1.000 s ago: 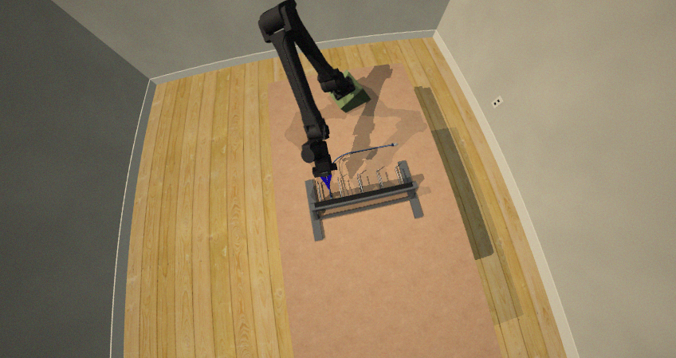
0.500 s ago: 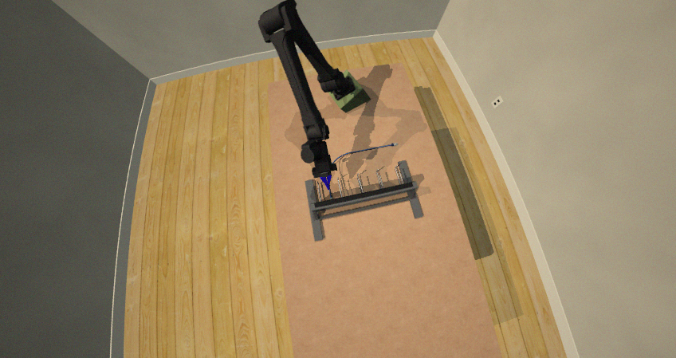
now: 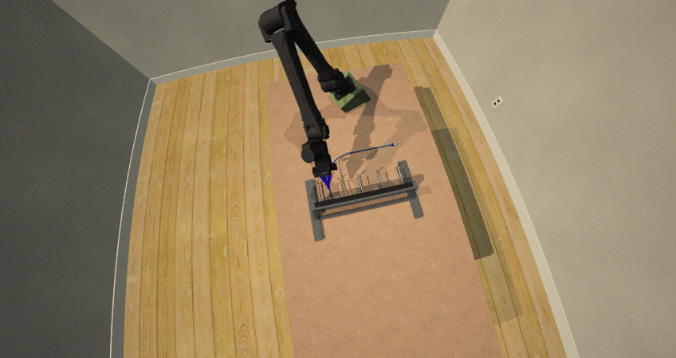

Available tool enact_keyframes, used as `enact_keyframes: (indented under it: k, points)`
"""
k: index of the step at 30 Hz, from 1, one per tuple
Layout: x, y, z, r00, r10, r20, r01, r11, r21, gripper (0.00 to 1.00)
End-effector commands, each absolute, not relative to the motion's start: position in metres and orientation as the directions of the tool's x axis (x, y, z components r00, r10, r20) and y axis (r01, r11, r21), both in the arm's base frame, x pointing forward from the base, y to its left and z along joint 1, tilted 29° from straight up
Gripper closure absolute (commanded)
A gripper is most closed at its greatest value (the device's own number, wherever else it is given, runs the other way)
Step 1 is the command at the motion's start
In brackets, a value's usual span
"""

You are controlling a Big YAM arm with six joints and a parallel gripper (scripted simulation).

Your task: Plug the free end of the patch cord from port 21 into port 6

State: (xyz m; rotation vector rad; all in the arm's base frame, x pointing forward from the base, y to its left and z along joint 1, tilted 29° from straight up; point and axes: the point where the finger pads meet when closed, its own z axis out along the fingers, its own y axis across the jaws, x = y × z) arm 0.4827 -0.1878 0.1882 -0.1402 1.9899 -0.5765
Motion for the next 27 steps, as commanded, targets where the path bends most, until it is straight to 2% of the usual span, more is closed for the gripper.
enact_keyframes:
  k: [1,27]
  points:
    - [0.489,-0.18,0.205,-0.448,-0.363,-0.817,0.14,0.874,-0.465,1.0]
    - [0.489,-0.179,0.213,-0.438,-0.365,-0.822,0.145,0.873,-0.465,1.0]
